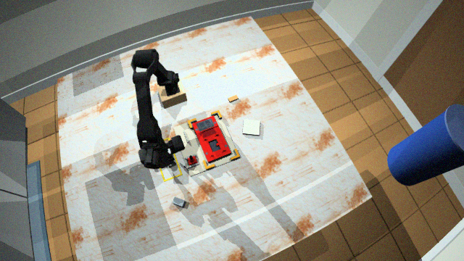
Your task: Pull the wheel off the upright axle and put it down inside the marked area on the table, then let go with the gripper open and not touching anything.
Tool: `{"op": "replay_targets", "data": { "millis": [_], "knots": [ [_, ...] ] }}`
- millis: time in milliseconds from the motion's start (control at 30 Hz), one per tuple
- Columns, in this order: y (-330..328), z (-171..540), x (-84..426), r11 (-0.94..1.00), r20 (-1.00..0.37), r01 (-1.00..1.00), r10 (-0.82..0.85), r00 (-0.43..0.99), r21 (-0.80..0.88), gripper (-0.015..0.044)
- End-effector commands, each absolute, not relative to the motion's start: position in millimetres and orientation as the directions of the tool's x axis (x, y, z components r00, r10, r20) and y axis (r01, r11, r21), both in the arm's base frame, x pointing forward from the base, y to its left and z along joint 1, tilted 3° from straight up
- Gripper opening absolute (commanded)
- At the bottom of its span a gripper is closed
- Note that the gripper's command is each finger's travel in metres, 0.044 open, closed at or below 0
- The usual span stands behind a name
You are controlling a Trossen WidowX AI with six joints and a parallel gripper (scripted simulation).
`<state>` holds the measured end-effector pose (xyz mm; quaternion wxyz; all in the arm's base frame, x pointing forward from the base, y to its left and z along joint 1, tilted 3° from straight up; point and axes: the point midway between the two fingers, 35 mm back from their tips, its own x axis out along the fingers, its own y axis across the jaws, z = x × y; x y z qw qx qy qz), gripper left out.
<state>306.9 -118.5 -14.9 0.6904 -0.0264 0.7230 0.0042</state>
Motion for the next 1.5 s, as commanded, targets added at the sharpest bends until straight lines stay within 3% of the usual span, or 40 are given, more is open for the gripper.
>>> {"op": "replay_targets", "data": {
  "millis": [0, 200, 400, 600, 1467],
  "knots": [
    [-119.1, 20.6, 313.3, 0.998, -0.999, -0.046, -0.042, -0.024, -0.041, 0.0300],
    [-118.0, 36.5, 312.6, 0.998, -0.999, -0.048, -0.043, -0.025, -0.041, 0.0300],
    [-101.4, 60.6, 274.2, 0.998, -0.999, -0.049, -0.042, -0.024, -0.040, 0.0440],
    [-84.1, 82.1, 231.3, 0.998, -0.999, -0.048, -0.040, -0.031, -0.039, 0.0440],
    [-84.1, 82.1, 231.3, 0.998, -0.999, -0.048, -0.040, -0.031, -0.039, 0.0440]
  ]
}}
